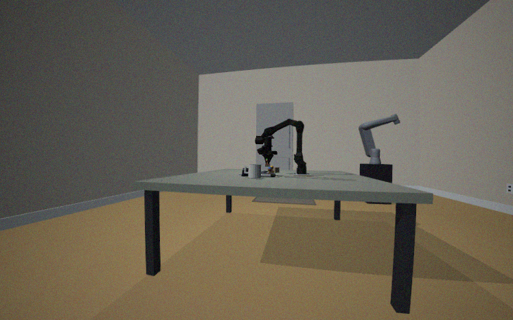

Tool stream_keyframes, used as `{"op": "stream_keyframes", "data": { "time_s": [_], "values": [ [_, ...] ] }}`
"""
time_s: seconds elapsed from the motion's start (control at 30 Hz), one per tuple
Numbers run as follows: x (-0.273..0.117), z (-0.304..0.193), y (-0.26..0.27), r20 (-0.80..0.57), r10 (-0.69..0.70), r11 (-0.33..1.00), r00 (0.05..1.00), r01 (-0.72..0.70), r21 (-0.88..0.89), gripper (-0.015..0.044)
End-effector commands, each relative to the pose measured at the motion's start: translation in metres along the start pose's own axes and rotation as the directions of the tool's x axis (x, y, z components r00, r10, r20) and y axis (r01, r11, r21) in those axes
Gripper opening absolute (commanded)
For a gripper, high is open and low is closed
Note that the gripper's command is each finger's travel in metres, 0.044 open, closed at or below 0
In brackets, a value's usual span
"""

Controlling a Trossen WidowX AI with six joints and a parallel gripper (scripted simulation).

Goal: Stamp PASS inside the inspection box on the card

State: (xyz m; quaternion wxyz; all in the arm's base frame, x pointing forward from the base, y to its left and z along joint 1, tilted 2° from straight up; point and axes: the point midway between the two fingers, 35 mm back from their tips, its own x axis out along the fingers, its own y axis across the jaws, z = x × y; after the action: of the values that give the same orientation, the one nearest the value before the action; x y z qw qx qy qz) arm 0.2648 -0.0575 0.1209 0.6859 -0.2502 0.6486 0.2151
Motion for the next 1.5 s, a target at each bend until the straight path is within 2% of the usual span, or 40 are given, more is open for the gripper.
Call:
{"op": "stream_keyframes", "data": {
  "time_s": [0.0,1.47],
  "values": [
    [0.005,0.0,0.001,-0.001,0.007,1.0,1.0,-0.007,-0.005,0.0],
    [0.035,0.0,0.001,0.004,0.005,1.0,1.0,-0.005,-0.004,0.0]
  ]
}}
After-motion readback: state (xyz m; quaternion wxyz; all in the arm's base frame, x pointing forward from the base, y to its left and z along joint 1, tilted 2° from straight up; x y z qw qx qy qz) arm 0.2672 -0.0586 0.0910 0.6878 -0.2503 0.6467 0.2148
